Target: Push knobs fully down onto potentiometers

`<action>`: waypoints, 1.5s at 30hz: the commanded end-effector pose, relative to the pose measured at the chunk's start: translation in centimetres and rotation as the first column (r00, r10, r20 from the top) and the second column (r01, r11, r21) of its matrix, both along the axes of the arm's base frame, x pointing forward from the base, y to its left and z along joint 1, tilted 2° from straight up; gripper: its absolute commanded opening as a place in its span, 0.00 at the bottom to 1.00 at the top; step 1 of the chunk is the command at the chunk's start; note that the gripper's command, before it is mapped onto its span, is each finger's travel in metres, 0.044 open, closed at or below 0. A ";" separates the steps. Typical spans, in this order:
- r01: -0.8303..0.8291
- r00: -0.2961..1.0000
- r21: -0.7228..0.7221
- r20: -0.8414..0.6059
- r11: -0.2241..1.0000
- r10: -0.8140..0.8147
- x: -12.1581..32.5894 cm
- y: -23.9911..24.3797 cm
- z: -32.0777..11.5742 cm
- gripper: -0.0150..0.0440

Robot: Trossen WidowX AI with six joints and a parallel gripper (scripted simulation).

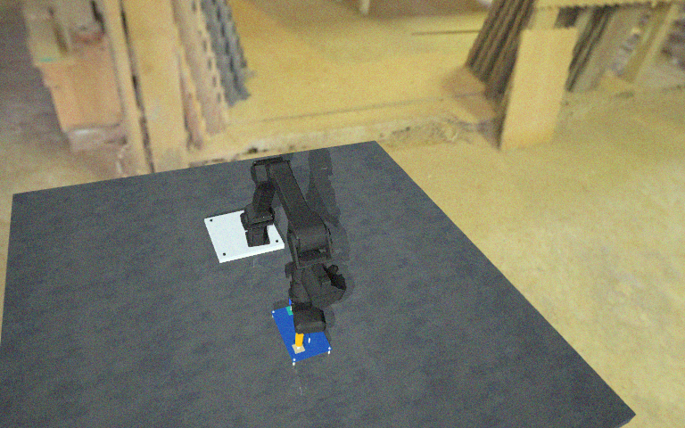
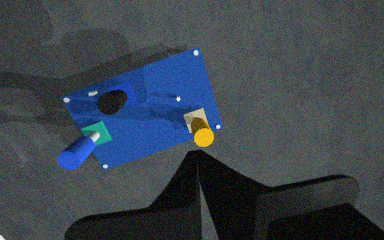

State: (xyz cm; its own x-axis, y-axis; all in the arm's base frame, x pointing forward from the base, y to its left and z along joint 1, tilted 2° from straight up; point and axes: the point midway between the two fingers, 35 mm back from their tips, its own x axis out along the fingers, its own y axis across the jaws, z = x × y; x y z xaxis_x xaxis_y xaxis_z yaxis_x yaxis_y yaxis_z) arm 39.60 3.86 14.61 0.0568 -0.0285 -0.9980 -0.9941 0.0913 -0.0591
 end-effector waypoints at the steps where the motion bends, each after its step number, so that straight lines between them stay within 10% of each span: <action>1: -0.163 0.987 -0.010 -0.005 0.987 0.163 0.2 -0.1 0.2 0.25; 27: -0.869 0.495 -0.029 -0.056 0.495 0.867 1.1 -0.6 0.8 0.25; 45: -0.892 0.451 -0.029 -0.059 0.450 0.890 1.3 -0.7 -1.1 0.25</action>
